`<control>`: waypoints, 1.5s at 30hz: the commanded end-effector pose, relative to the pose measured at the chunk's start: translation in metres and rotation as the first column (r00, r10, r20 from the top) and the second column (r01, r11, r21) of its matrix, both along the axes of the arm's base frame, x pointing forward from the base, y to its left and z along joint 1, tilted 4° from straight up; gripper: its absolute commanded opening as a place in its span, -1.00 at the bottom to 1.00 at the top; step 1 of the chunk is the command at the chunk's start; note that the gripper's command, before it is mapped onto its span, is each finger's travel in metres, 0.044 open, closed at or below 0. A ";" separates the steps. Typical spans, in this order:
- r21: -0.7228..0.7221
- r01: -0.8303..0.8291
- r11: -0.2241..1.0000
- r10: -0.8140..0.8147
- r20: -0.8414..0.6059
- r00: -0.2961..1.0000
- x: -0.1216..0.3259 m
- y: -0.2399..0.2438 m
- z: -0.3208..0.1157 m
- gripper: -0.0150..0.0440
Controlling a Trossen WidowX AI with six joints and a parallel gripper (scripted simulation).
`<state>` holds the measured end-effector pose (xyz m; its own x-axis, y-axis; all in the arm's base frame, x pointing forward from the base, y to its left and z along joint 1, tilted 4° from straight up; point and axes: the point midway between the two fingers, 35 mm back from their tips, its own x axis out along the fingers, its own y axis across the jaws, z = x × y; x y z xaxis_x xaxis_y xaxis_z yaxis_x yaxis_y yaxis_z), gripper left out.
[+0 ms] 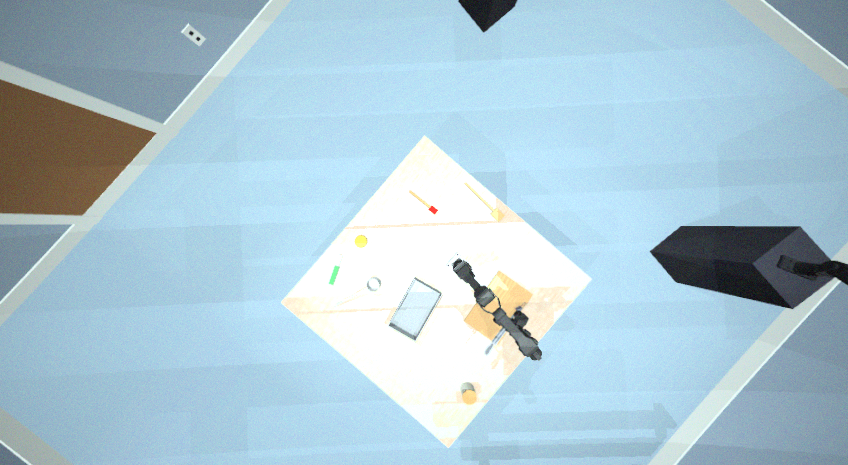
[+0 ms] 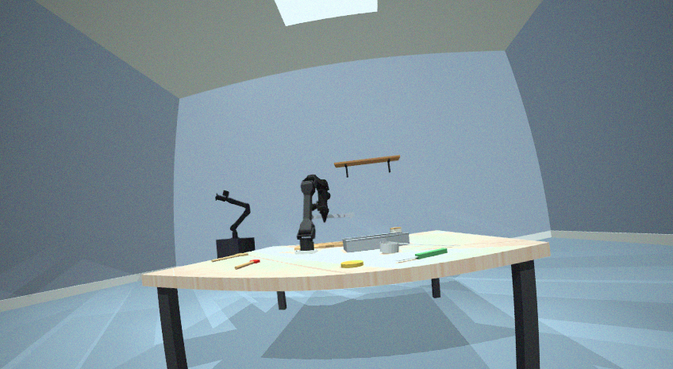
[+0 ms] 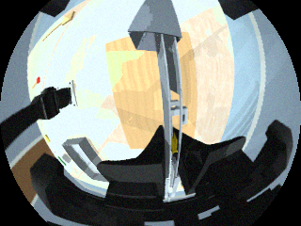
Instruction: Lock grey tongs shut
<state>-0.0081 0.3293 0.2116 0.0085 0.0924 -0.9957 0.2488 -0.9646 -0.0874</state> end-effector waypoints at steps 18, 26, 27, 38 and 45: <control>-0.011 -0.280 0.960 0.280 0.060 0.958 -0.013 -0.003 -0.001 -1.00; -0.069 -0.215 0.974 0.226 0.295 0.928 -0.011 -0.010 -0.018 -1.00; -0.070 -0.207 0.976 0.219 0.328 0.919 -0.011 -0.011 -0.020 -1.00; 0.002 -0.168 0.986 0.127 0.647 0.752 -0.012 -0.016 -0.025 -1.00; 0.111 -0.208 0.972 0.039 0.793 0.608 -0.020 -0.017 -0.020 -1.00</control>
